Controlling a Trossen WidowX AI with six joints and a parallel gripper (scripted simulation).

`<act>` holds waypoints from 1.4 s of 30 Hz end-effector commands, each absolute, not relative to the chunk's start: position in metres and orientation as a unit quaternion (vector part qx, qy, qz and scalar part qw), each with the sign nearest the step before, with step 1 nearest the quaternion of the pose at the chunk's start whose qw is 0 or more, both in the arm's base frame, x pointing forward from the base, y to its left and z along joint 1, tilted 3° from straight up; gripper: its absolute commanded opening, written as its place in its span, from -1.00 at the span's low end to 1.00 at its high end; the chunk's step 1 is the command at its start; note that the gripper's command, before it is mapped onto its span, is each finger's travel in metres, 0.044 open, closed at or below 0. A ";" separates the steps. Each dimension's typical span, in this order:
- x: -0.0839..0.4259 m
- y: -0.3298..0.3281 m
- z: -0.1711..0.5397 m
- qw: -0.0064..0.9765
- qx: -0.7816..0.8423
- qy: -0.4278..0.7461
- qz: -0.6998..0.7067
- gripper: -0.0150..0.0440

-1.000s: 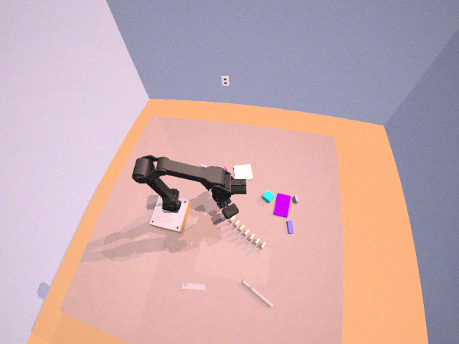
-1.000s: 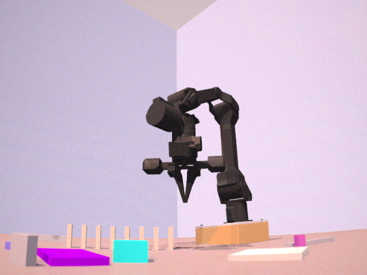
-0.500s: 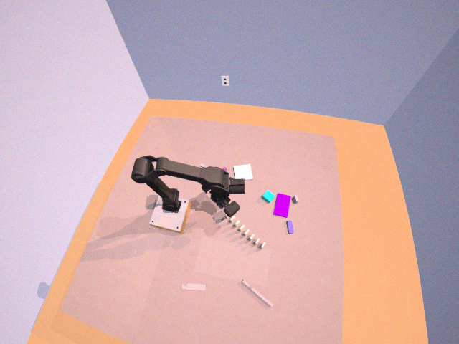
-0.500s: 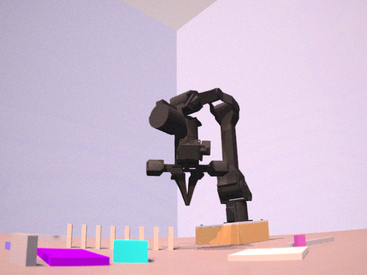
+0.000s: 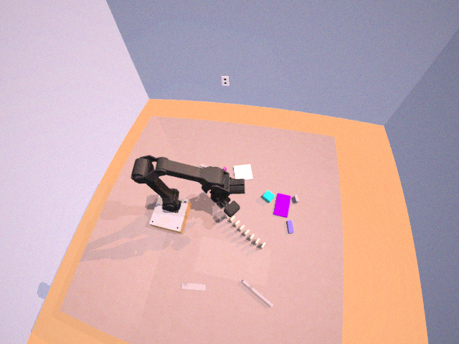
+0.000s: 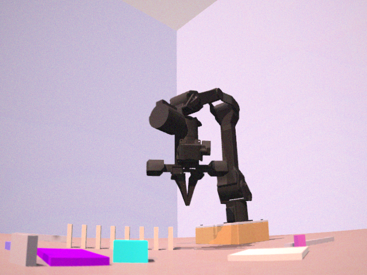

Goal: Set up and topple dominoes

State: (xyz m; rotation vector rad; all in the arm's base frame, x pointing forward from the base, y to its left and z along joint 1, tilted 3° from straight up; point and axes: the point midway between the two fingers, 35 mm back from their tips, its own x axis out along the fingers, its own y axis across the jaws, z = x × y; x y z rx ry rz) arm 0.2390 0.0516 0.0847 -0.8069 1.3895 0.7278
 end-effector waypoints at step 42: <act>0.257 0.043 0.006 0.636 -0.355 0.607 0.319 -0.49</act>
